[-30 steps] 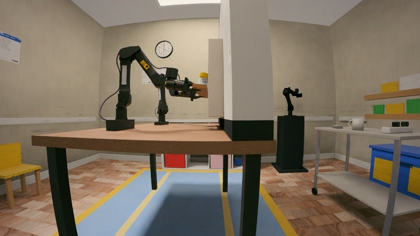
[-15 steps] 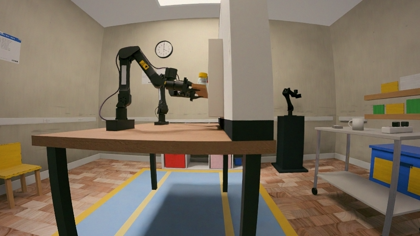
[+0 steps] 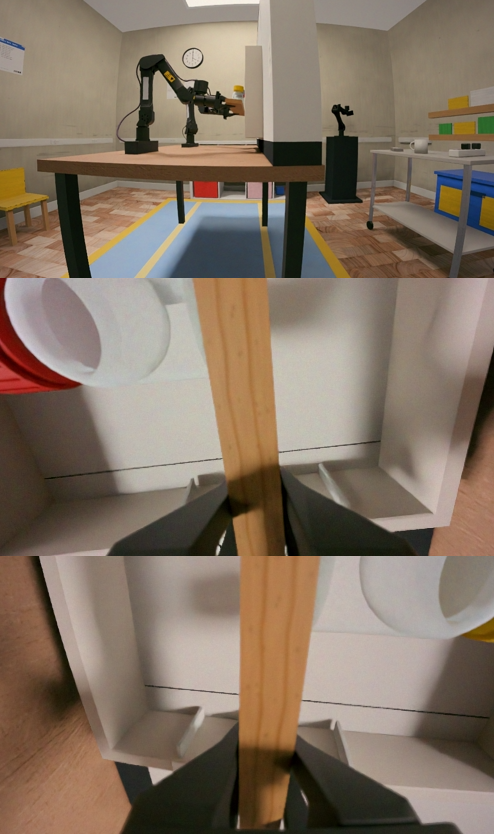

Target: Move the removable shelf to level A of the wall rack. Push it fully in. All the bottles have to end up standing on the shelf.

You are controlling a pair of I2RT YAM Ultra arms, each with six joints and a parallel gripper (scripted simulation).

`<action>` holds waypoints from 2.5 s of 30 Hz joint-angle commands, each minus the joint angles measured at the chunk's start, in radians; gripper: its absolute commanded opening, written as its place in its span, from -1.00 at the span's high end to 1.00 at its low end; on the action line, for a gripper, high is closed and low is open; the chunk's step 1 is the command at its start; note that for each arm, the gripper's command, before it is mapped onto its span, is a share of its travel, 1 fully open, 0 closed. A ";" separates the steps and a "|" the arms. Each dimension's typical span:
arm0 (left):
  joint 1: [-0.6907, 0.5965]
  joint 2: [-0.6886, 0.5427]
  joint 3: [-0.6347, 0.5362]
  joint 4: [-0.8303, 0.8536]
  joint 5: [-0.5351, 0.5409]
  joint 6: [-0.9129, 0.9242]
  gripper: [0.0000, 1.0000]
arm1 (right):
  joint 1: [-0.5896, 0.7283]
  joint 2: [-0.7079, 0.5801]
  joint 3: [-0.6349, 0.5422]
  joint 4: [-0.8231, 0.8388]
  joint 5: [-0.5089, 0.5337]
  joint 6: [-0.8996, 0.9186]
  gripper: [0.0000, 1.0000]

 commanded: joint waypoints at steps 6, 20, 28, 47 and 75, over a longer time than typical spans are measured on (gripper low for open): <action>-0.004 -0.026 0.000 0.096 -0.023 0.067 1.00 | 0.005 -0.036 0.009 0.094 0.011 -0.026 1.00; -0.004 -0.021 -0.005 0.105 -0.023 0.067 1.00 | 0.005 -0.028 0.002 0.108 0.011 -0.026 1.00; -0.004 -0.019 -0.007 0.109 -0.023 0.067 1.00 | 0.006 -0.024 0.000 0.115 0.011 -0.026 1.00; -0.004 -0.014 -0.013 0.121 -0.023 0.068 1.00 | 0.005 -0.012 -0.008 0.135 0.011 -0.026 1.00; -0.005 0.027 -0.048 0.196 -0.023 0.067 1.00 | 0.006 0.043 -0.040 0.219 0.011 -0.026 1.00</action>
